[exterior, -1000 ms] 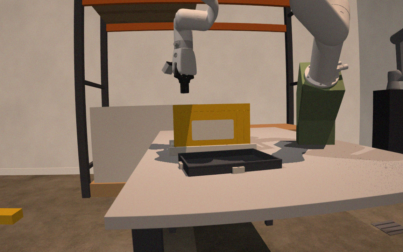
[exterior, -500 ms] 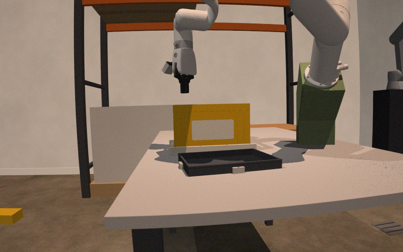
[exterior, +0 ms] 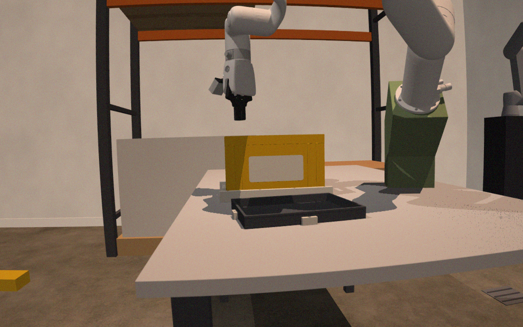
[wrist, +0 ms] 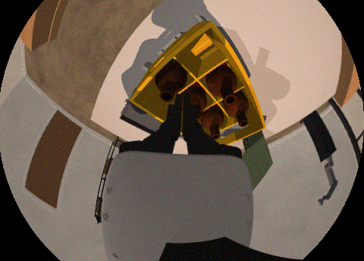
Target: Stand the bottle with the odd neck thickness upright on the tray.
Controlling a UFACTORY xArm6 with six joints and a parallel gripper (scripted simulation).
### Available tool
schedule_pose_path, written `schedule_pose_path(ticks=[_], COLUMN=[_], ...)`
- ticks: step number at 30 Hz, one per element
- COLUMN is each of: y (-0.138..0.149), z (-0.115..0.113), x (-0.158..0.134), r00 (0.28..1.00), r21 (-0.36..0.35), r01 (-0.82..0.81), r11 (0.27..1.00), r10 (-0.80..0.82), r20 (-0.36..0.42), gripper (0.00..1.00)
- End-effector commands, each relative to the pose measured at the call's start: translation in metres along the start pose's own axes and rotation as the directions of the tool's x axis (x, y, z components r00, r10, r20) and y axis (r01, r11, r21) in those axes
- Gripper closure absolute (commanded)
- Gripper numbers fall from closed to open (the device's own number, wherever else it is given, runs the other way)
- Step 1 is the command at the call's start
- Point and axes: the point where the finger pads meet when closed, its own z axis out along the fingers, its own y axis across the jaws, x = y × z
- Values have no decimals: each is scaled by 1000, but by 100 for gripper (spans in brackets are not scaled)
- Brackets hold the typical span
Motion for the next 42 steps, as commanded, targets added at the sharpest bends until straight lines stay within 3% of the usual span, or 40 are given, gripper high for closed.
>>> schedule_pose_path(ticks=[1,7,8,42], y=[-27,-29,-29,-29], z=[-2,-2,-2,-2], x=[-32,-34,-34,-34], r00=[1000,1000,1000,1000], r21=[0,0,0,0], r01=[-3,-3,-3,-3], r11=[1000,1000,1000,1000], r10=[3,3,3,3], r20=[-9,-9,-9,-9], gripper=[100,100,35,35])
